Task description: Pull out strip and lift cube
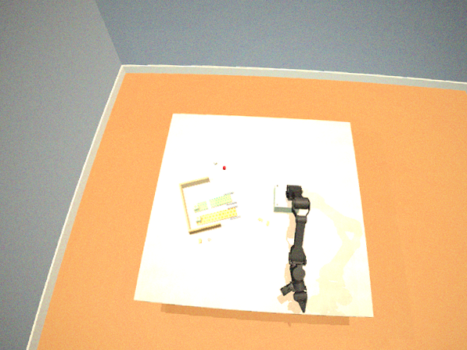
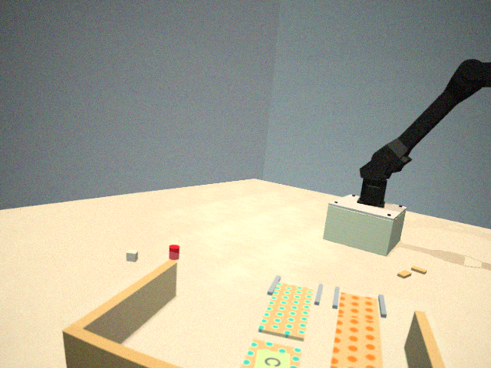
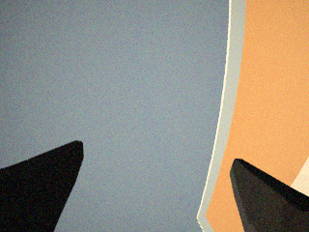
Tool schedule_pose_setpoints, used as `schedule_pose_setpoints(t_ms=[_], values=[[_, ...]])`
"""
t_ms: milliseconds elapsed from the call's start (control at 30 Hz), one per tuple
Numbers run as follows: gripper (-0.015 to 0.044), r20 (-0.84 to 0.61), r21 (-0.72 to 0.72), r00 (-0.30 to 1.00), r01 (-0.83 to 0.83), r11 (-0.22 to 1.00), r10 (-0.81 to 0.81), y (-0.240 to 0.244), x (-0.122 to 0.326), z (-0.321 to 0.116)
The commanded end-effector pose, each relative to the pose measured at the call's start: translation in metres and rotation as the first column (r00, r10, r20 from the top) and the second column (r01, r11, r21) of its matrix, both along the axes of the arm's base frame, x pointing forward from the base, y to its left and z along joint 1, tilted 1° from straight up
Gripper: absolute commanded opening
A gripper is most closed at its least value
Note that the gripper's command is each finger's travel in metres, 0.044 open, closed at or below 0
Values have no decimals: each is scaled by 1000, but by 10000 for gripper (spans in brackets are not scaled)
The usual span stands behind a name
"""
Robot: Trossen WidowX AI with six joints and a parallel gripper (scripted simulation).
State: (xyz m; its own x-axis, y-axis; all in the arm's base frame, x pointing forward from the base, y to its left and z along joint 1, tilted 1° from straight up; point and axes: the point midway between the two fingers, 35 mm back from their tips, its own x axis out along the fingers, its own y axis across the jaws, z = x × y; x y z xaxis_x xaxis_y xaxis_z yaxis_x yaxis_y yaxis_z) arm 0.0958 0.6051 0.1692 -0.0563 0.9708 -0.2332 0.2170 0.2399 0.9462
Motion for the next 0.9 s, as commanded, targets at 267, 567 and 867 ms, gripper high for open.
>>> schedule_pose_setpoints(t_ms=[267,567,867], values=[[400,380,-72,890,301,951,-253,-126,173,25],[400,635,-162,705,521,838,-315,-262,257,30],[400,820,-281,527,711,645,-223,-415,289,21]])
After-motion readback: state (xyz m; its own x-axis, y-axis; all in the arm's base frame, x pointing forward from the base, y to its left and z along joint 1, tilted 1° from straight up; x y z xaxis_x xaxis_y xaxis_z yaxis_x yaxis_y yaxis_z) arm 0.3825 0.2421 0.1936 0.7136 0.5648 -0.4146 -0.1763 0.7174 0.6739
